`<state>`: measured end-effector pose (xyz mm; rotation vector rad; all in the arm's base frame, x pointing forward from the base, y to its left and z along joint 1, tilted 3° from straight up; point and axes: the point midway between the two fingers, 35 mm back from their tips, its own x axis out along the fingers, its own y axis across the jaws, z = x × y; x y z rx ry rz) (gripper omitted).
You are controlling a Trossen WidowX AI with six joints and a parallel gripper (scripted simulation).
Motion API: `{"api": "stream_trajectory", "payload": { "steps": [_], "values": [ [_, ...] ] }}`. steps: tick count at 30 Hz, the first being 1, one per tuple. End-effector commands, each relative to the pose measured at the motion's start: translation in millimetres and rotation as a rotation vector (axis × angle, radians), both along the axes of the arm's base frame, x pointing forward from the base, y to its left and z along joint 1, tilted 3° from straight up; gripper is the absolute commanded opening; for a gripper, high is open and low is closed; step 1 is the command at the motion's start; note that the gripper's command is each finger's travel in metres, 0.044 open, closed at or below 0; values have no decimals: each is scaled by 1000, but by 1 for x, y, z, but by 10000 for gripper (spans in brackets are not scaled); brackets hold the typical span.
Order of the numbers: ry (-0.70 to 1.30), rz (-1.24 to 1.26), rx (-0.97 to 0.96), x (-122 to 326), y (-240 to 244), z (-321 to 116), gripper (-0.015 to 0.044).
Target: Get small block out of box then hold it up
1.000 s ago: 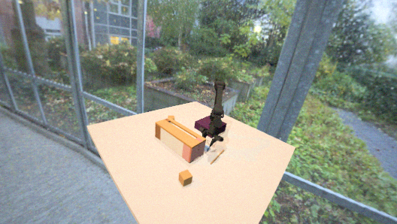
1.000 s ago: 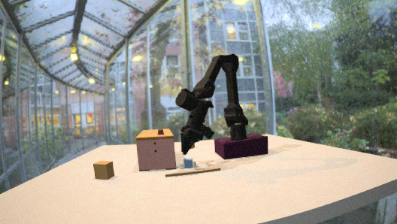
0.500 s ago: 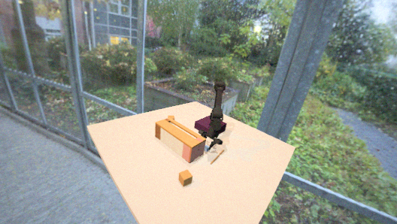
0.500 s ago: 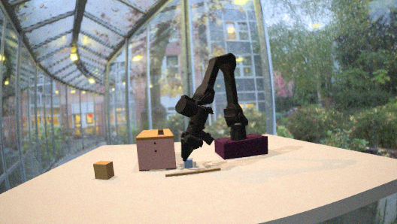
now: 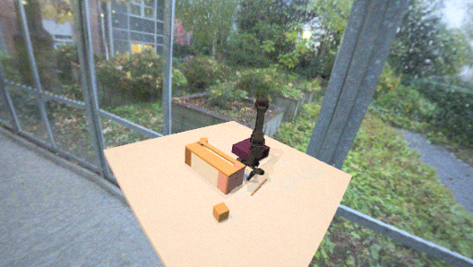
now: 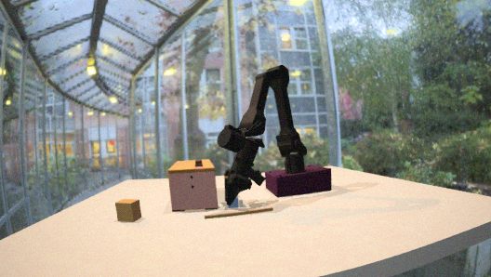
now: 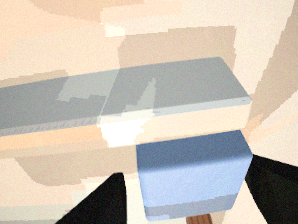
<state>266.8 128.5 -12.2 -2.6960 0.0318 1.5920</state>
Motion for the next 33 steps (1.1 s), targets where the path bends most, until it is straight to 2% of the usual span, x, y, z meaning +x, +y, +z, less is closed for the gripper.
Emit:
{"api": "stream_trajectory", "payload": {
  "steps": [1, 5, 7, 10, 22, 26, 33],
  "values": [
    [11, 7, -5, -3, -1, -4, 180],
    [11, 7, -5, -3, -1, -4, 75],
    [11, 7, -5, -3, -1, -4, 62],
    [-14, 3, 23, -1, 5, 2, 0],
    [2, 1, 1, -4, 1, 57, 0],
    [3, 4, -1, -5, 0, 61, 0],
    [-4, 138, -4, -11, 0, 89, 0]
  ]
}}
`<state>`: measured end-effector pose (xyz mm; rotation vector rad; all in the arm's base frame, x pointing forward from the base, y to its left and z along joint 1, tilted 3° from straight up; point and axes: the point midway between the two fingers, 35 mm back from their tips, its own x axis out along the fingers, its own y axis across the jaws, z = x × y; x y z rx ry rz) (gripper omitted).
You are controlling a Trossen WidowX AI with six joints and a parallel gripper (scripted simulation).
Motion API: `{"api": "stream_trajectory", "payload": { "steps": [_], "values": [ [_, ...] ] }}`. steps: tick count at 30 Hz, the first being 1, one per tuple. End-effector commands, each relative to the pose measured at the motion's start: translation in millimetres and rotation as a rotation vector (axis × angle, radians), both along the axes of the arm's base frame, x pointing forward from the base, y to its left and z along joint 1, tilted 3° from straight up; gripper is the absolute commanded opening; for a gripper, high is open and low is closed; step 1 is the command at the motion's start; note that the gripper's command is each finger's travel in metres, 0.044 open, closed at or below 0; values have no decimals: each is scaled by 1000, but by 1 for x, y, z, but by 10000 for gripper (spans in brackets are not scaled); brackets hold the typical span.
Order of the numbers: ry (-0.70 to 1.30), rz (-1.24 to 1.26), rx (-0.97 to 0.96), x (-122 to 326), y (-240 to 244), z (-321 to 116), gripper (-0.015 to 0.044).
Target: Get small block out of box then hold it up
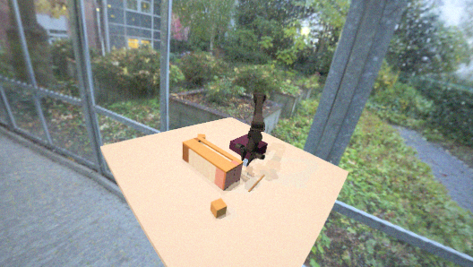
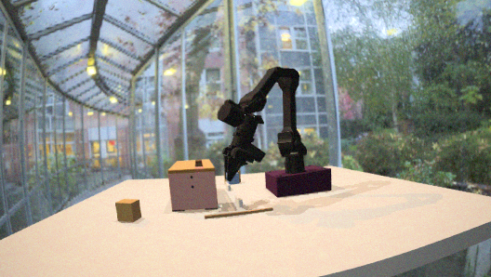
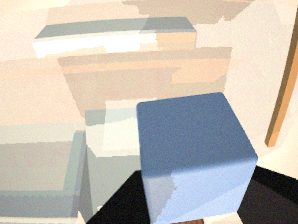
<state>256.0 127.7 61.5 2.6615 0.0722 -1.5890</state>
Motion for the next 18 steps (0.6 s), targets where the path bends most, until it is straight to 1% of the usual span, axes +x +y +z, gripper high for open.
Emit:
{"api": "stream_trajectory", "payload": {
  "steps": [1, 15, 18],
  "values": [
    [-15, 76, 7, -2, 1, 20, 0],
    [-69, 378, -8, -29, -6, 77, 0],
    [-77, 410, -10, -33, -7, 83, 0]
  ]
}}
